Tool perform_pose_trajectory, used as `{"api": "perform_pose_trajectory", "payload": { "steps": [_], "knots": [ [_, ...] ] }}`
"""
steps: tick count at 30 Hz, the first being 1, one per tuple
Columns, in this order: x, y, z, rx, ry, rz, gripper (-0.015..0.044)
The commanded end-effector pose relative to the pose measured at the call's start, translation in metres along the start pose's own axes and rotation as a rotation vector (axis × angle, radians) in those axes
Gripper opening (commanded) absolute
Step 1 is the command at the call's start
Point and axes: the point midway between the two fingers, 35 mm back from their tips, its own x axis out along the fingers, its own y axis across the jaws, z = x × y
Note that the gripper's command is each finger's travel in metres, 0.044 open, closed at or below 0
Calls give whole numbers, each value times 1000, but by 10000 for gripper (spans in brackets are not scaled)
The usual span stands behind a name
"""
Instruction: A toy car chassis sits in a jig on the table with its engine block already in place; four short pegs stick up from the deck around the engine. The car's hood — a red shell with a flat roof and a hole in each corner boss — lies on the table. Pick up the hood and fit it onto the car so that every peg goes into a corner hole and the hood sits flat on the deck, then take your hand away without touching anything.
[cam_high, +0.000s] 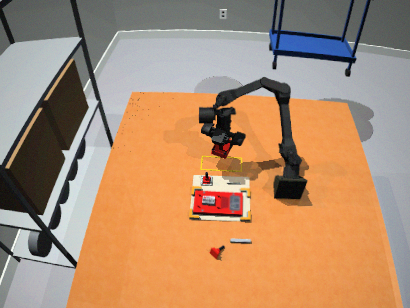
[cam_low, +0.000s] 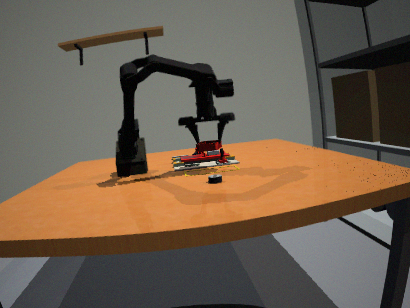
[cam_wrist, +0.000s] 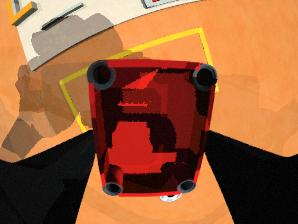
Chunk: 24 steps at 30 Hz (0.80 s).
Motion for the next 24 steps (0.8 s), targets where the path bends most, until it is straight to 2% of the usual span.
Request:
{"api": "perform_pose_trajectory", "payload": {
  "steps": [1,24],
  "knots": [
    [0,0,0,-100,-1,2,0],
    [-1,1,1,-591,-2,3,0]
  ]
}}
